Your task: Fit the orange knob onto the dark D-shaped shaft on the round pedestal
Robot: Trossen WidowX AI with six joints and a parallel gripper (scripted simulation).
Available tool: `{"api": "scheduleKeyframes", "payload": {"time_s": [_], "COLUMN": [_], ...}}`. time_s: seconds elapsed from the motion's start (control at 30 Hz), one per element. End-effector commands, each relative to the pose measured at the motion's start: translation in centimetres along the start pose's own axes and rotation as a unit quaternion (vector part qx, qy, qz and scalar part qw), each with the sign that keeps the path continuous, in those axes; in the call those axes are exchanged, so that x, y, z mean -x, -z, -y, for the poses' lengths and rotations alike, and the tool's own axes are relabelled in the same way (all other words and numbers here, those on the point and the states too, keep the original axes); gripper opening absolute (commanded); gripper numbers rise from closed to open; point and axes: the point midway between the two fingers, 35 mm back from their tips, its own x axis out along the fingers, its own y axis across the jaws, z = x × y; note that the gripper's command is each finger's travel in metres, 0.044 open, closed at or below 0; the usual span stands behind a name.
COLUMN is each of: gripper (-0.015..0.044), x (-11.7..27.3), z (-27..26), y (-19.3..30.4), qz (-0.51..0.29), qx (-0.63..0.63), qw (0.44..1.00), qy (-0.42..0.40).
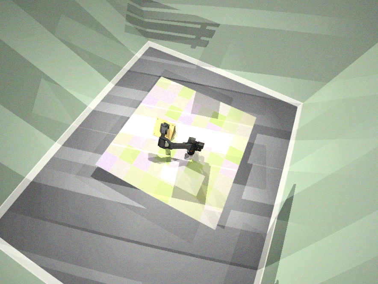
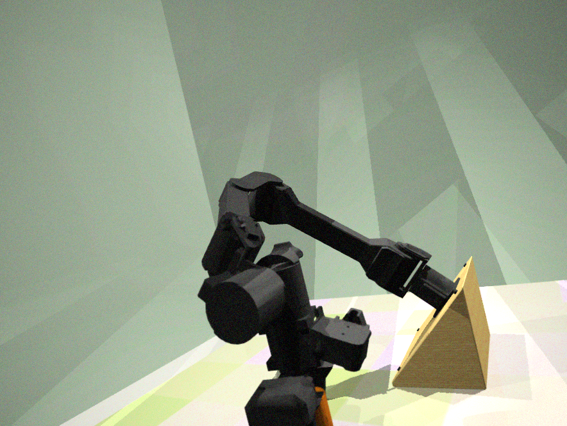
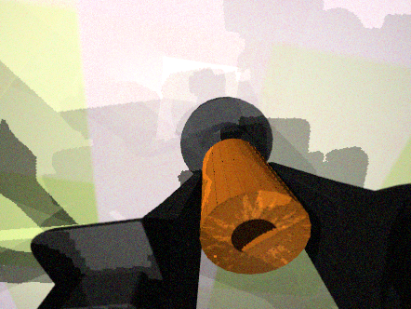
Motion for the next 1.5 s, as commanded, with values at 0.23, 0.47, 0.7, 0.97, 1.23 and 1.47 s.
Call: {"api": "scheduleKeyframes", "payload": {"time_s": [0.23, 0.47, 0.7, 0.97, 1.23, 1.47], "gripper": [0.0000, 0.0000, 0.0000, 0.0000, 0.0000, 0.0000], "x": [-0.10, -0.14, 0.28, 0.36, 0.20, 0.11], "z": [0.08, 0.04, 0.03, 0.15, 0.17, 0.02], "y": [-0.26, -0.22, -0.05, 0.10, -0.03, -0.10], "qz": [0.000, 0.000, 0.000, -0.001, -0.001, -0.001], "qx": [0.004, 0.004, 0.004, 0.094, 0.108, 0.108], "qw": [1.000, 1.000, 1.000, 0.996, 0.994, 0.994], "qy": [0.003, 0.003, 0.003, 0.003, 0.003, 0.003]}}
